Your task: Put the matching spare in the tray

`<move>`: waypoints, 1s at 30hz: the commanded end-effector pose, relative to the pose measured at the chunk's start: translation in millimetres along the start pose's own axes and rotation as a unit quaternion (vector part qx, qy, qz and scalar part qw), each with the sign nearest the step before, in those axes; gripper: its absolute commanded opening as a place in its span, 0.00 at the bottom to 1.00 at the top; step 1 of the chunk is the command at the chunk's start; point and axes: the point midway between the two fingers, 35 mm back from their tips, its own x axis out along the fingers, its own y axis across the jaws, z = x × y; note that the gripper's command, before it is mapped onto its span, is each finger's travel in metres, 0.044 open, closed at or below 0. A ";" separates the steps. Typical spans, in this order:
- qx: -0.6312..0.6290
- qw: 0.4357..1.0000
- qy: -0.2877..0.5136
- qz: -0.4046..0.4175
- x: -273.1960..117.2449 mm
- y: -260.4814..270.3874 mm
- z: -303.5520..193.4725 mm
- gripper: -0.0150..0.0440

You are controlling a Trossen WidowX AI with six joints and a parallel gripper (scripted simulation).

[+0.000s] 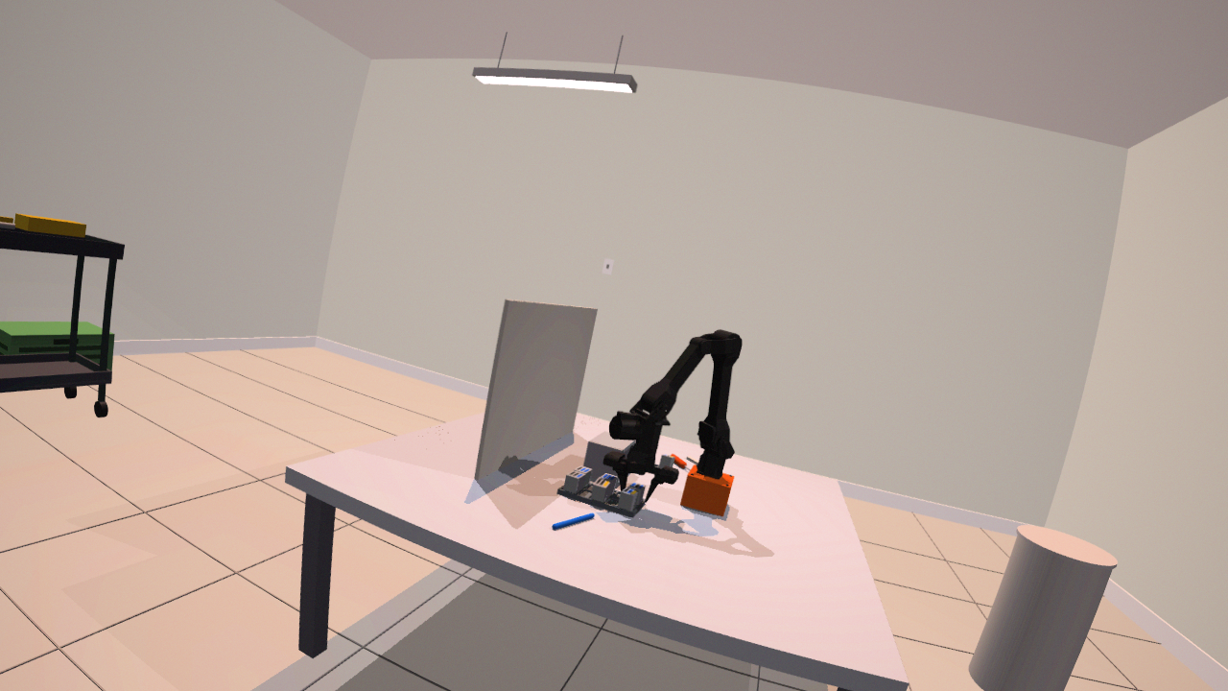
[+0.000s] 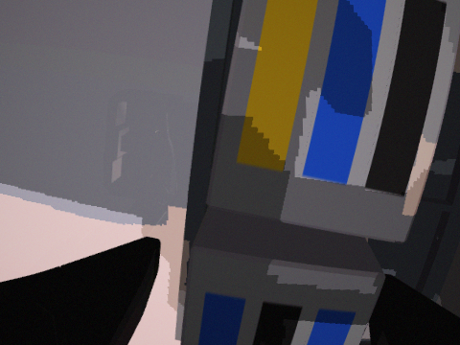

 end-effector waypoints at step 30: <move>-0.001 1.000 0.000 0.000 -35.4 -2.3 2.5 0.25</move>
